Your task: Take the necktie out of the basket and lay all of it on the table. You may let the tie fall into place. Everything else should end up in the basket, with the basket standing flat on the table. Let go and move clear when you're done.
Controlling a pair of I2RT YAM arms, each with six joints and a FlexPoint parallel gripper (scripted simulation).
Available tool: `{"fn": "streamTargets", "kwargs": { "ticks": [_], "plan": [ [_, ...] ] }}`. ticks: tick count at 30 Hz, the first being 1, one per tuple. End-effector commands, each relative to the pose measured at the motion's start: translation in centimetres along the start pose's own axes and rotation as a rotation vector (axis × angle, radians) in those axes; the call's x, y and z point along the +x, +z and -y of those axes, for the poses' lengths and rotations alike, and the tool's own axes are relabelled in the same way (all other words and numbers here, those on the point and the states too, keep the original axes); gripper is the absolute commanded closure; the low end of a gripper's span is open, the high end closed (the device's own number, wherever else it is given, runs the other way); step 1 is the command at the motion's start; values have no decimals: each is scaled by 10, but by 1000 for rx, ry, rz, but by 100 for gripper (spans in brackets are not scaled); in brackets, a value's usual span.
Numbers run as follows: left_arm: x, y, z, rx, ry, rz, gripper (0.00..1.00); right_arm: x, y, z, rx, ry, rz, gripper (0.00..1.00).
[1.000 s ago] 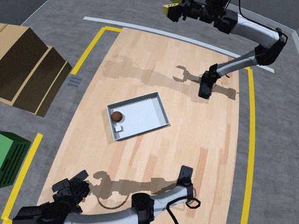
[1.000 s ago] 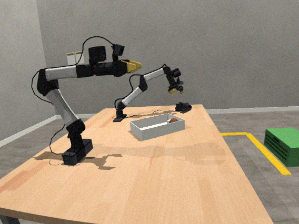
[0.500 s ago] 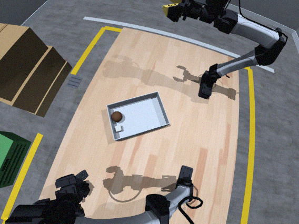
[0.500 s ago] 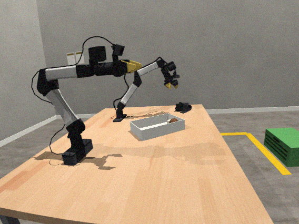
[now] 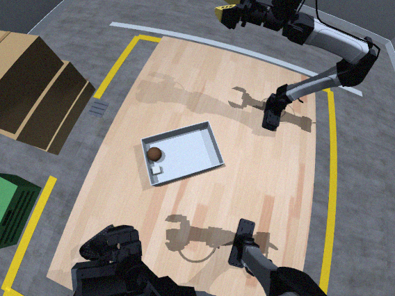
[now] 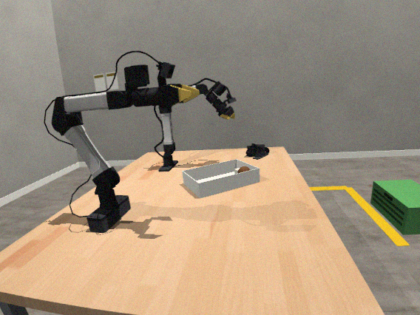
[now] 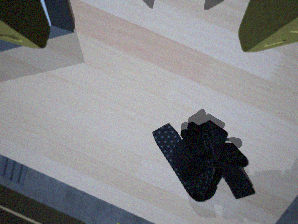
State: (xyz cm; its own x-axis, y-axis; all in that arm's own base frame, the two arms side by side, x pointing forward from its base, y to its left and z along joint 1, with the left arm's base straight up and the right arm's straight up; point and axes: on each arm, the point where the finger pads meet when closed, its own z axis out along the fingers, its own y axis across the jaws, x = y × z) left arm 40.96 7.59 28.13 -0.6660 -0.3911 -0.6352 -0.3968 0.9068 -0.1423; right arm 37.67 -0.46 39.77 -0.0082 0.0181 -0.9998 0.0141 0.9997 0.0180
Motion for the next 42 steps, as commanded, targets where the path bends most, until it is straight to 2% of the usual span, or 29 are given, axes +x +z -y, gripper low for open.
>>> {"fn": "streamTargets", "kwargs": {
  "ticks": [1,15,17,31,42],
  "plan": [
    [-37,-11,15,88,56,301,0,0,0,0,0,0,0,0],
    [-26,-72,47,214,211,594,0,0,0,0,0,0,0,0],
    [-26,-72,47,214,211,594,0,0,0,0,0,0,0,0],
    [-19,-111,68,293,311,779,0,0,0,0,0,0,0,0],
    [-18,-118,71,308,328,811,0,0,0,0,0,0,0,0]
  ]
}}
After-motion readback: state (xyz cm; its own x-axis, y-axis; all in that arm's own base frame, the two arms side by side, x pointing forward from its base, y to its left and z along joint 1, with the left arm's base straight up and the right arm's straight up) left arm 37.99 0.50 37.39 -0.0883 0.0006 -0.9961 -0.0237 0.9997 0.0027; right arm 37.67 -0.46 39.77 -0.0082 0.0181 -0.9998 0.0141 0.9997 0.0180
